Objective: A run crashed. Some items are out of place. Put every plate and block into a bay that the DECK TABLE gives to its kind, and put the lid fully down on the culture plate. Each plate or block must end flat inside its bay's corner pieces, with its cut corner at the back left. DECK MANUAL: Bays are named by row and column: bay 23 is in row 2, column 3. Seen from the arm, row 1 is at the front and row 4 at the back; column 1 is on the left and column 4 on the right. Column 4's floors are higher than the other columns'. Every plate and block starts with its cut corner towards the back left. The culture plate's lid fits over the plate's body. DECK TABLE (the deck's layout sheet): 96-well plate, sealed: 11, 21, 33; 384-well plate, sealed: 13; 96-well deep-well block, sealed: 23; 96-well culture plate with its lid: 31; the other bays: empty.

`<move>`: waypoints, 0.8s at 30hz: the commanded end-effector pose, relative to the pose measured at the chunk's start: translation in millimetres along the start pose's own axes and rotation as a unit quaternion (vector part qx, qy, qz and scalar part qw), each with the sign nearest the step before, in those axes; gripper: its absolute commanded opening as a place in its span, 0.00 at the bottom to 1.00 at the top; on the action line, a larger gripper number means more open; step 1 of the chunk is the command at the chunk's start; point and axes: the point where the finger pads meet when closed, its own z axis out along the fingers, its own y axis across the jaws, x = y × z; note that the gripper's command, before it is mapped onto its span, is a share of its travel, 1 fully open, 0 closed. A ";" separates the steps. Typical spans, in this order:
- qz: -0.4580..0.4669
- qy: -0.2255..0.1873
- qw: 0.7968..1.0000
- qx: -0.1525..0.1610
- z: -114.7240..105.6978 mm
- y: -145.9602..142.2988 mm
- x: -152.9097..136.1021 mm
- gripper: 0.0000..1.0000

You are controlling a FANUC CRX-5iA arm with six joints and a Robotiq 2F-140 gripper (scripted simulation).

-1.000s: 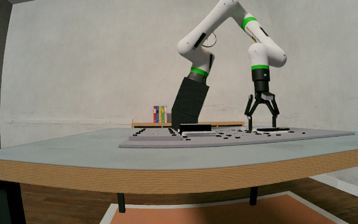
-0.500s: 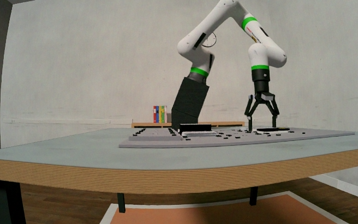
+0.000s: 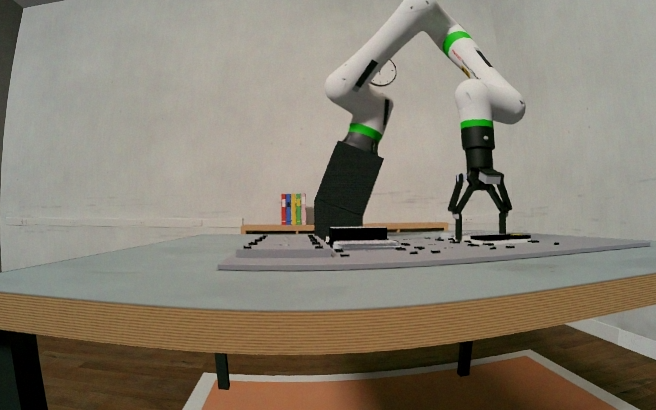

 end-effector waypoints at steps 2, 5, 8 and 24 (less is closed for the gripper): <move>0.000 0.001 1.000 0.000 -0.5 -0.3 0.9 0.89; 0.000 0.001 1.000 0.000 -0.5 -0.3 0.9 0.89; 0.000 0.001 1.000 0.000 -0.5 -0.3 0.9 0.89; 0.000 0.001 1.000 0.000 -0.4 -0.3 1.0 1.00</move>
